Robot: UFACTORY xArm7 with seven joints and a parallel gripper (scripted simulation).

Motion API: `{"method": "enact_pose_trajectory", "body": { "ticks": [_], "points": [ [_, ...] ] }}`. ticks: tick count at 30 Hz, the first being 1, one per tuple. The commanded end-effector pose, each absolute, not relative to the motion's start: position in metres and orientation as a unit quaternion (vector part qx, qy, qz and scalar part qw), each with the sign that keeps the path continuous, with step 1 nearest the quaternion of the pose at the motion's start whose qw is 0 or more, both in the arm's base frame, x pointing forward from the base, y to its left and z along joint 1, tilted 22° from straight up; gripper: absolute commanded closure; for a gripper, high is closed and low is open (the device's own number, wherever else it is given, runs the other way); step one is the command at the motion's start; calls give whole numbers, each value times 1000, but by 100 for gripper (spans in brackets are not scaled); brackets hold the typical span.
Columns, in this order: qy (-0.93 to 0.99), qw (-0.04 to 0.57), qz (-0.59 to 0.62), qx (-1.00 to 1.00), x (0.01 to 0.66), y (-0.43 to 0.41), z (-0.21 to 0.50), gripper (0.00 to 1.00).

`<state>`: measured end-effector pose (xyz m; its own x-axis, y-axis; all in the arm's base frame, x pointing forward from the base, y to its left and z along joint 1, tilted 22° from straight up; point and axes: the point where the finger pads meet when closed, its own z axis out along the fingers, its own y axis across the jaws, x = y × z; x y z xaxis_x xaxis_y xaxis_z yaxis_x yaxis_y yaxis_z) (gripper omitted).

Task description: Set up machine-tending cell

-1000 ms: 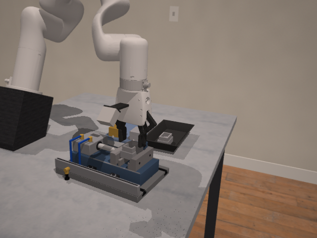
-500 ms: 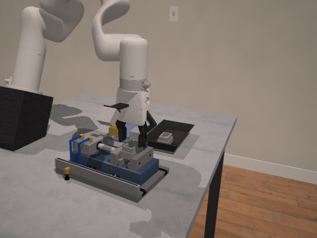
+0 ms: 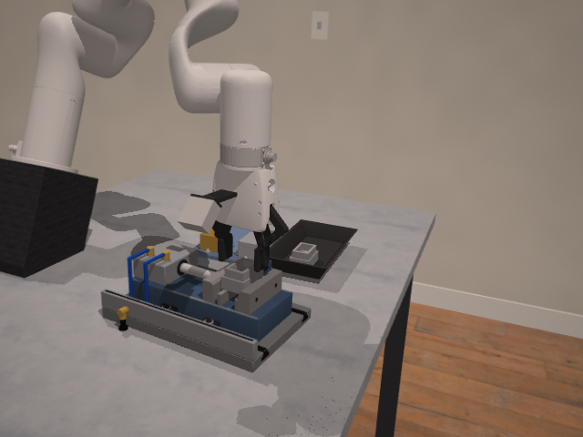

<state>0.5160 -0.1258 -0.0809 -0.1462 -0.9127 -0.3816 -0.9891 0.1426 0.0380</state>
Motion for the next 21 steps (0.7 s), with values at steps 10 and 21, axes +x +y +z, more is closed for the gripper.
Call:
{"method": "enact_pose_trajectory", "body": {
  "ticks": [10,21],
  "points": [
    [744,136,139,-639,518,-126,-83,31],
    [744,136,139,-639,518,-125,-86,31]
  ]
}}
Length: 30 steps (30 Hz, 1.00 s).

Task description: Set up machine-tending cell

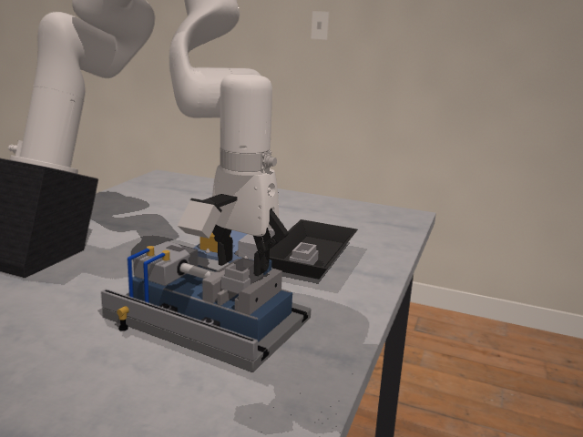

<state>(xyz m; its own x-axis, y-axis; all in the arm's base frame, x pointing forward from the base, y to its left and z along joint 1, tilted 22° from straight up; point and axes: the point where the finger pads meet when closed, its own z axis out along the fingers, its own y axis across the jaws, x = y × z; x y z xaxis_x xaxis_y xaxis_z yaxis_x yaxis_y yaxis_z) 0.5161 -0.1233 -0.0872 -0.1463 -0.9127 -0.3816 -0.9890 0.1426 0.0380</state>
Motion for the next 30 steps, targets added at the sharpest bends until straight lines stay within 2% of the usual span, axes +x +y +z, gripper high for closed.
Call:
{"method": "enact_pose_trajectory", "body": {
  "ticks": [1,30],
  "points": [
    [744,136,139,-639,518,-125,-87,31],
    [744,136,139,-639,518,-123,-90,31]
  ]
}}
